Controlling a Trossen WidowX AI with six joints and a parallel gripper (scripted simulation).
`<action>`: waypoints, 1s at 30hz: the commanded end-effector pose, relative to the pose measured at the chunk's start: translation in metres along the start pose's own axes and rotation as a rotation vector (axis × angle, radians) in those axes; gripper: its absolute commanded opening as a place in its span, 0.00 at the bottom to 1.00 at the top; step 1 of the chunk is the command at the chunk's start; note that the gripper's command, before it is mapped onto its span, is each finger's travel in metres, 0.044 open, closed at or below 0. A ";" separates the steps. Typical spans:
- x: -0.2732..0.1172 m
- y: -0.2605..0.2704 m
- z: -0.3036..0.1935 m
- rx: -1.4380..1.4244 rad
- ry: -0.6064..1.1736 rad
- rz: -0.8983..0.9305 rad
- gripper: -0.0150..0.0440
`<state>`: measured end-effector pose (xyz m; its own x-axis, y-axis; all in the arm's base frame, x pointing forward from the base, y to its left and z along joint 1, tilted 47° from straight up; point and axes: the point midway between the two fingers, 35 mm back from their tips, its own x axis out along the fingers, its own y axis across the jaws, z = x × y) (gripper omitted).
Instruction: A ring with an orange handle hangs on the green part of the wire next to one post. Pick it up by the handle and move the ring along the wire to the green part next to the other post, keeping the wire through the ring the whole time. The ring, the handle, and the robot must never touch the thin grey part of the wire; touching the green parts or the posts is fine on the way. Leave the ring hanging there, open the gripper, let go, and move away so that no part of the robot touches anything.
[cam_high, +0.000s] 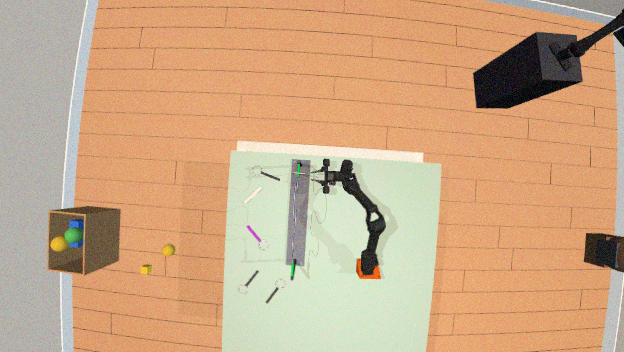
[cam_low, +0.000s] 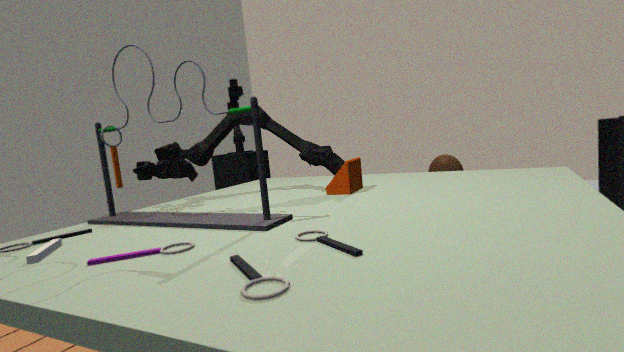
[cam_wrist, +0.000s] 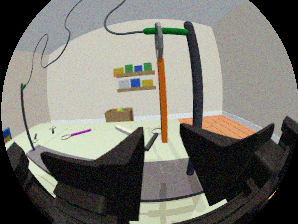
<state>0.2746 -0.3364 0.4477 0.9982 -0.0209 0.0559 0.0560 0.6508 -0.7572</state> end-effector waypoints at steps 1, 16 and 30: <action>-0.033 -0.005 -0.055 -0.003 0.089 -0.041 0.53; 0.016 -0.008 -0.019 -0.002 0.101 -0.055 0.53; 0.030 -0.010 -0.021 -0.001 0.100 -0.056 0.53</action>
<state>0.2992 -0.3549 0.4468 0.9914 -0.1256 0.0373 0.1100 0.6433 -0.7577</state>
